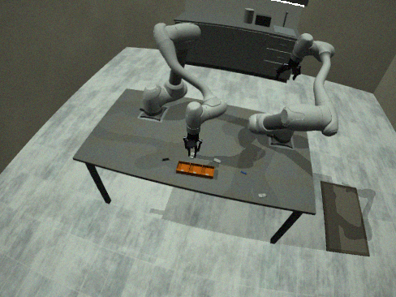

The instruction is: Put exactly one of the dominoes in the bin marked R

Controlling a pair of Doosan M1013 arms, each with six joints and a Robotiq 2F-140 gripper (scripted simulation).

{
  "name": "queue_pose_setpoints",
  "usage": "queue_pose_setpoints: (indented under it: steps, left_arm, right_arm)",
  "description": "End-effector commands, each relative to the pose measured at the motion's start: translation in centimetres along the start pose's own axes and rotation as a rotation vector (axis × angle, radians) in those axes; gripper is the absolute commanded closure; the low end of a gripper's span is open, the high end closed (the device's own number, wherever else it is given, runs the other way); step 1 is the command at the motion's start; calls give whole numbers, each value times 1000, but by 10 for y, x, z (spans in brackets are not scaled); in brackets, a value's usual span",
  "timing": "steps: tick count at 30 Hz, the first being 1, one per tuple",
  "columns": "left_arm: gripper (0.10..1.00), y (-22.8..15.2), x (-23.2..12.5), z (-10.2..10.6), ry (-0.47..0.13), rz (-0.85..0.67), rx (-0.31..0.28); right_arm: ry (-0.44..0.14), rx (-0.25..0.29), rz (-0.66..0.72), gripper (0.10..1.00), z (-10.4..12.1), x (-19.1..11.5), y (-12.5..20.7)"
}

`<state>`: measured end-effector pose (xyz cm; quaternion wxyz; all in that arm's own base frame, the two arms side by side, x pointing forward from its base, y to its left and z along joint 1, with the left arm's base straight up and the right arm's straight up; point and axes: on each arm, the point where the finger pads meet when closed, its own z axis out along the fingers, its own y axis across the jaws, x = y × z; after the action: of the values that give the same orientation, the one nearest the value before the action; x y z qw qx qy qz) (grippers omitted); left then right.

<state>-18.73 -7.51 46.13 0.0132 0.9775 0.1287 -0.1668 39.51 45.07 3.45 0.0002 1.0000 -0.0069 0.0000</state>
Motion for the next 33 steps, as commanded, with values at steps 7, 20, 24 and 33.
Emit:
queue_pose_setpoints:
  steps: [7, 20, 24, 33]
  left_arm:
    - [98, 0, 0, 0, 0, 0, 0]
    - [98, 0, 0, 0, 0, 0, 0]
    - [98, 0, 0, 0, 0, 0, 0]
    - [98, 0, 0, 0, 0, 0, 0]
  right_arm:
    - [1, 1, 0, 885, -1, 0, -1]
    - [1, 1, 0, 885, -1, 0, -1]
    - [1, 1, 0, 885, -1, 0, -1]
    - [1, 1, 0, 885, -1, 0, -1]
